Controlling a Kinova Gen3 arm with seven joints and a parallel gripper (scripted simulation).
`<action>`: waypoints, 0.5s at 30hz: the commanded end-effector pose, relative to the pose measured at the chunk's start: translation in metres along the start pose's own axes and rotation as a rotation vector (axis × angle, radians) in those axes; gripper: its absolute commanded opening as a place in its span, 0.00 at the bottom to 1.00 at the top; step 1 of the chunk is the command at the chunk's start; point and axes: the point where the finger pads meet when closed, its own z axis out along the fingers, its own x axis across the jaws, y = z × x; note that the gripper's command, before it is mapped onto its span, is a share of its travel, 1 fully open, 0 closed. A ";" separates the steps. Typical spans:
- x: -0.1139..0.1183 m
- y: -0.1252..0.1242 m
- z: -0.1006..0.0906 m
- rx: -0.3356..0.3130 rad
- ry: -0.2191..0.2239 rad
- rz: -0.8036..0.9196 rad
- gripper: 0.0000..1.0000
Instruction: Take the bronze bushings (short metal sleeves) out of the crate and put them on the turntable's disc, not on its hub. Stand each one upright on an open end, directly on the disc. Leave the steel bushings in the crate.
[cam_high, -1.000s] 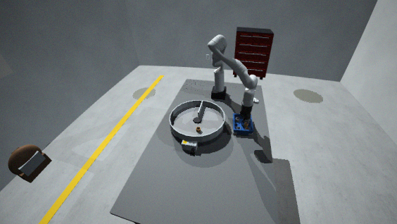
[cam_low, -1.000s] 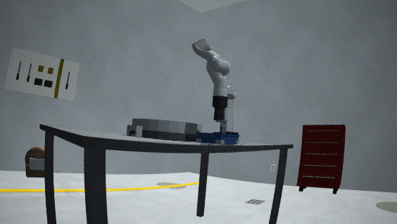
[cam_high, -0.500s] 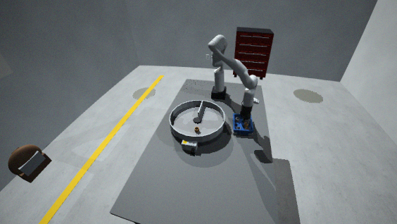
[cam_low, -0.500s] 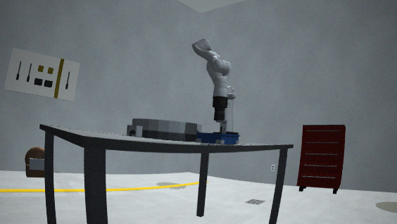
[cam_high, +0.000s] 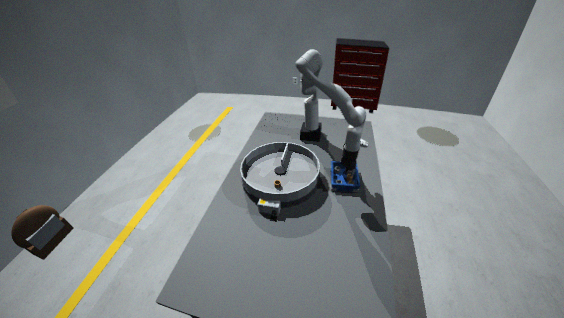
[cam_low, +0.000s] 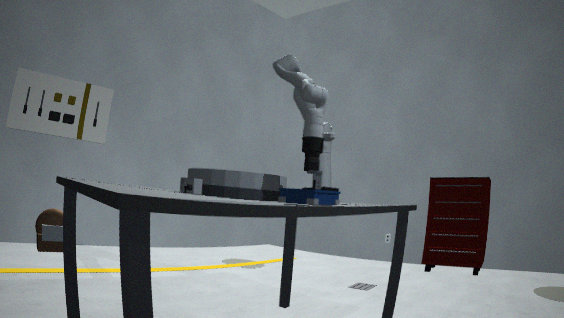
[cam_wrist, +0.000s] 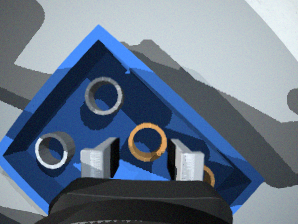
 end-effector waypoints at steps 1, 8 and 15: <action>0.000 -0.002 0.001 0.001 0.001 0.007 0.76; 0.001 -0.003 0.001 0.001 0.000 0.007 0.76; 0.002 -0.007 0.000 0.001 -0.004 0.008 0.76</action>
